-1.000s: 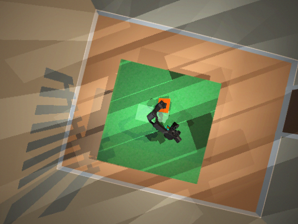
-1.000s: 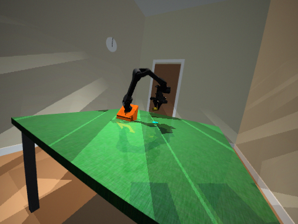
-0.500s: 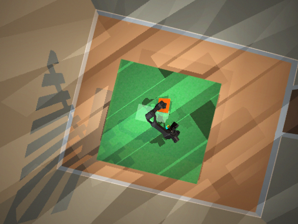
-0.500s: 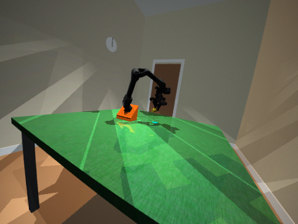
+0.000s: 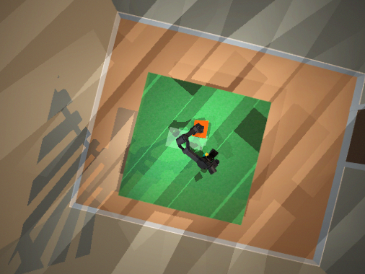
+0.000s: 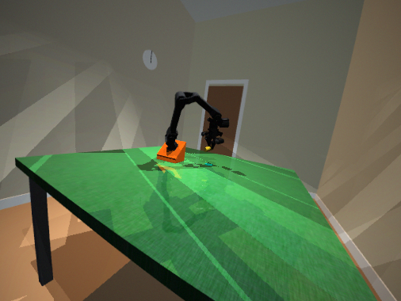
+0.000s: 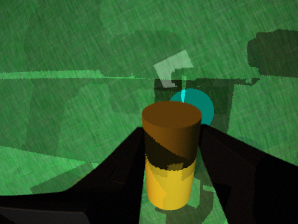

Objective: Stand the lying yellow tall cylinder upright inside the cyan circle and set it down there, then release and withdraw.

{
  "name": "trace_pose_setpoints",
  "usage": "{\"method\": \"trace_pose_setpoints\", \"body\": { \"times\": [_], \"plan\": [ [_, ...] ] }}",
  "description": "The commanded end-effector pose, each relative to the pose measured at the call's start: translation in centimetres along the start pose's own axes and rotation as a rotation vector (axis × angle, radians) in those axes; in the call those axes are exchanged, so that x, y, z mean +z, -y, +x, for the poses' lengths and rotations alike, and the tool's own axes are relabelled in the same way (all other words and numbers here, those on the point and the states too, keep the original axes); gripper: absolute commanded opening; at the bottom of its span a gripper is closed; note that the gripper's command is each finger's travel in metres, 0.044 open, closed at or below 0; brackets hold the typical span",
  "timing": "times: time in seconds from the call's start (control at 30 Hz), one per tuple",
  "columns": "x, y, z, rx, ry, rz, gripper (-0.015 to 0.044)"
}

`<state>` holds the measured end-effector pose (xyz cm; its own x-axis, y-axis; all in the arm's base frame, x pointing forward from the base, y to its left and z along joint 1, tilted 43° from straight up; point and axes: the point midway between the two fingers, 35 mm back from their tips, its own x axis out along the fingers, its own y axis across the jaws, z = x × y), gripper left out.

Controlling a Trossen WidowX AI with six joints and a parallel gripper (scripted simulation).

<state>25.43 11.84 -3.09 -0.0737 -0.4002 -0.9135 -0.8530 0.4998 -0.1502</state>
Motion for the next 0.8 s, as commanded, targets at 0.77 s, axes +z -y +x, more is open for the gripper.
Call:
{"method": "trace_pose_setpoints", "body": {
  "times": [0.77],
  "plan": [
    [-0.05,0.03,0.90,0.090,0.179,0.005,0.0105]
  ]
}}
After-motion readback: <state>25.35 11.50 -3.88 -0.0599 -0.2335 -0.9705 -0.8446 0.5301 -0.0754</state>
